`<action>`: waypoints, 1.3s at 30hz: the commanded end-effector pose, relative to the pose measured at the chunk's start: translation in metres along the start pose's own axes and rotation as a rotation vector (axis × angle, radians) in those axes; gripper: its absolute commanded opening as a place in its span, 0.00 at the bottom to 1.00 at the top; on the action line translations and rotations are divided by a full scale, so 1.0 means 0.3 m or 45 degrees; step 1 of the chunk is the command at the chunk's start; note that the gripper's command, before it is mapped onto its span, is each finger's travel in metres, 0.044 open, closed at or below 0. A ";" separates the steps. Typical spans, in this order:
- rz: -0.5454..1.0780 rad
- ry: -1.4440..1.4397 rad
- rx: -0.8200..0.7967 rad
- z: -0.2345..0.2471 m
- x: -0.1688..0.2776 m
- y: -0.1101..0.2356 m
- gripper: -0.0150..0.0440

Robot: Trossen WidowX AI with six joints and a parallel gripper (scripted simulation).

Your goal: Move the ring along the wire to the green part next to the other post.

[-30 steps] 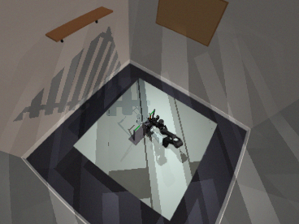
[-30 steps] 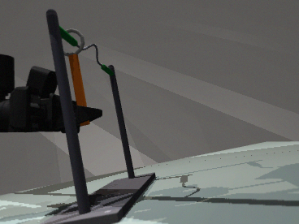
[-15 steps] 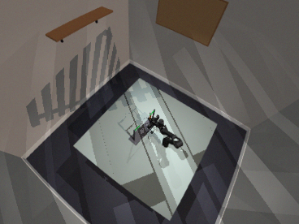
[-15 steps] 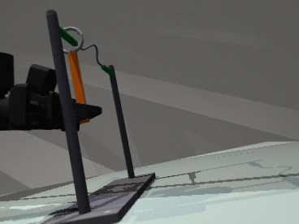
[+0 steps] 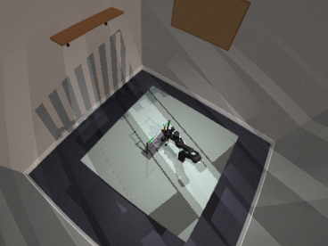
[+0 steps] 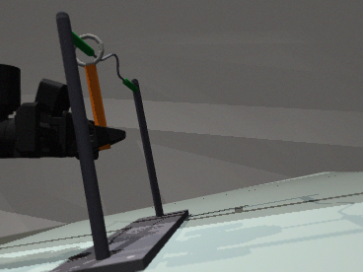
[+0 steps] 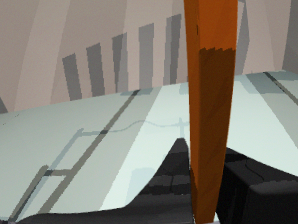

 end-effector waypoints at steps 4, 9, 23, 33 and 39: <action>-0.001 -0.007 0.004 0.023 0.000 0.002 0.00; 0.001 -0.010 0.004 0.040 0.001 0.002 0.00; 0.004 -0.037 0.011 0.094 0.004 0.001 0.00; 0.034 -0.103 0.030 0.147 0.002 0.009 0.00; 0.147 -0.181 0.051 0.193 -0.022 0.040 0.00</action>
Point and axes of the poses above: the point midway between the two fingers, 35 mm back from their tips, its own y axis back along the fingers, its own z axis across the jaws, x = y × z, the point moved 9 cm from there along y, back along the fingers, and after that the axes turned 6 degrees about -y, right-handed, at the moved point
